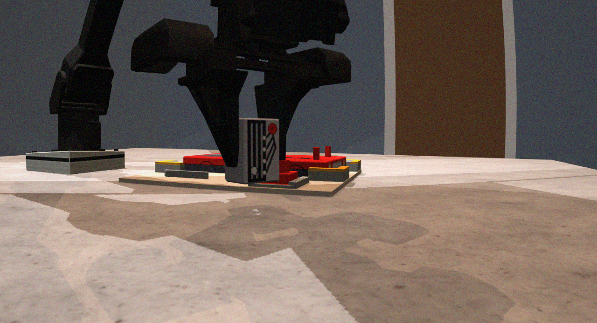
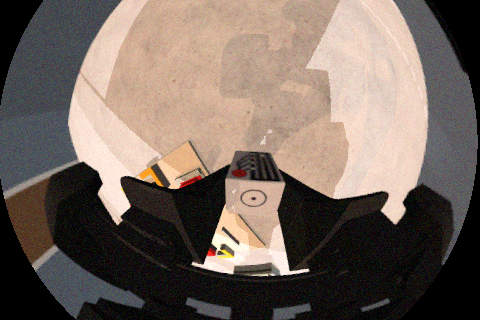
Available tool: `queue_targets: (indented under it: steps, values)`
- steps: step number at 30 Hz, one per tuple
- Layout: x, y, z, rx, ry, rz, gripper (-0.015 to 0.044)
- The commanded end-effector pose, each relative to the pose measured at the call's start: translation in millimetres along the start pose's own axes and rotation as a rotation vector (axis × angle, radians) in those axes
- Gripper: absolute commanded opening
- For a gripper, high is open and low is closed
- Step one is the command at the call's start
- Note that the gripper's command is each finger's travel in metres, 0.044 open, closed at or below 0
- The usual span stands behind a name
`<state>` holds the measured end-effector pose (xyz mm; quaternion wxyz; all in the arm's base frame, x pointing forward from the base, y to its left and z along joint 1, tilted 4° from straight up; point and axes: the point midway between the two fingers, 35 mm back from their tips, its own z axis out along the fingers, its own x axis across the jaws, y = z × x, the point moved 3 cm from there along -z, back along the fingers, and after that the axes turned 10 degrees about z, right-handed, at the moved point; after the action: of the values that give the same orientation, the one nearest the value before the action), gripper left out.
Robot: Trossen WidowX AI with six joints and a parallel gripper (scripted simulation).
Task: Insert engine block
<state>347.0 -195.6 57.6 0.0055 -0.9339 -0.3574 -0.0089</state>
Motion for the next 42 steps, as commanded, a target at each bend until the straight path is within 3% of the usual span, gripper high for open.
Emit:
queue_targets:
  steps: [1,32,42]
  values:
    - [0,3,-13,-0.004,-0.002,-0.003,0.0000]
    - [-1,-1,-112,0.025,-0.005,0.039,0.0000]
    - [-2,-1,-88,0.026,-0.005,0.040,0.0000]
